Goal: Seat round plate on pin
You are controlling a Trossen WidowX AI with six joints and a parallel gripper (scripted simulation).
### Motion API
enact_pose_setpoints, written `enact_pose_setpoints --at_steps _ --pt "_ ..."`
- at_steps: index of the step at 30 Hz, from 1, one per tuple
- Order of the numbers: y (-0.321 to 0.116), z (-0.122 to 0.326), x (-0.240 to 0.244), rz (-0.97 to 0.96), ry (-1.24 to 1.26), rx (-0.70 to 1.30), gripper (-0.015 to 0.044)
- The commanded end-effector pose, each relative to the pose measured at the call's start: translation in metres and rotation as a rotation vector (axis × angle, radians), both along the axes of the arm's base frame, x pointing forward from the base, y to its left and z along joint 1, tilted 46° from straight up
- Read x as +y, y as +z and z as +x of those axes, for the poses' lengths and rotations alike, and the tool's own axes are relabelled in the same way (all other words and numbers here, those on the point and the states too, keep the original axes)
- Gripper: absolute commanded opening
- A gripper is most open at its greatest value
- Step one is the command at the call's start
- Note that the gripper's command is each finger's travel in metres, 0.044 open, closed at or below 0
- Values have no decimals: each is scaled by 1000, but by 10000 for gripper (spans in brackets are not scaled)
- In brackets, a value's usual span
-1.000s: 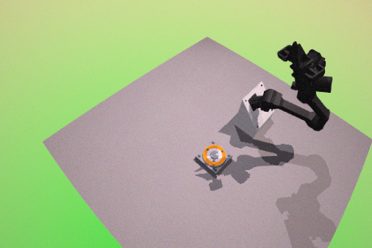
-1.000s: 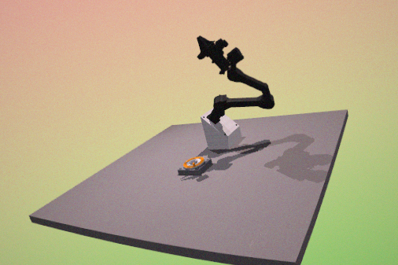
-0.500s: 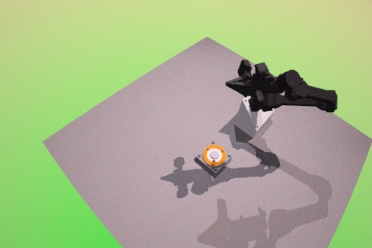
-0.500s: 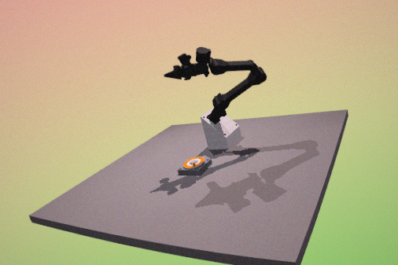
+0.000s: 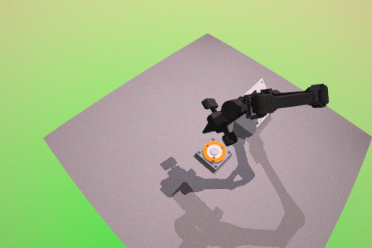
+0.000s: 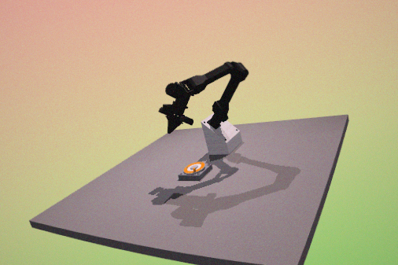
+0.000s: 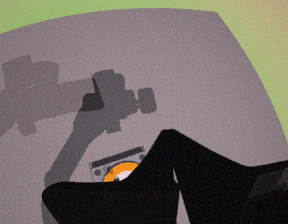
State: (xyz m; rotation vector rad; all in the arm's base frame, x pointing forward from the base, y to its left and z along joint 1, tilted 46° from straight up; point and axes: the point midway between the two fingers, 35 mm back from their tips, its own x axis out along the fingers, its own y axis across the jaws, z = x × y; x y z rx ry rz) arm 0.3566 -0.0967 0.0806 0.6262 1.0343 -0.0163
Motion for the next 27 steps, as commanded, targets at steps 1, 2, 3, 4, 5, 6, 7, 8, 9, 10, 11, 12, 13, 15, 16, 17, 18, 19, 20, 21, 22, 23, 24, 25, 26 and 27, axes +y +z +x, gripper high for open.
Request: enact_pose_setpoints --at_steps 1,2,3,4,5,6,7,8,9,10,11,12,13,15,16,17,18,19,20,21,22,23,24,25,26,27 --pt "-29 6 41 100 211 88 0" --pt "-38 6 54 136 273 116 0" --pt "-47 5 68 172 333 142 0" --pt "-48 5 69 177 341 146 0" --pt "-52 4 75 194 367 157 0" --pt "-58 3 84 221 408 176 0" --pt "-66 2 96 258 459 198 0" --pt "-73 -1 108 295 508 220 0" --pt "-78 -3 117 324 545 236 0" --pt "-82 -4 122 343 566 246 0" --pt "-83 -4 124 349 573 249 0" --pt "-82 -5 125 349 573 249 0" --pt "-80 -5 127 349 573 249 0" --pt "-81 -5 127 349 573 249 0" --pt "-83 -4 129 349 573 249 0" --pt "-86 -4 132 348 573 249 0" --pt "-90 -4 136 348 573 249 0" --pt "-94 -3 141 348 573 249 0" --pt "-99 -3 146 349 573 249 0" --pt "-103 -3 150 349 573 249 0" --pt "-107 -3 155 350 573 249 0" --pt "-110 -3 159 350 573 249 0" --pt "-112 -4 162 351 573 249 0" --pt "-112 -4 162 351 573 249 0" --pt "-112 -4 163 351 573 249 0" --pt "-112 -4 163 351 573 249 0"
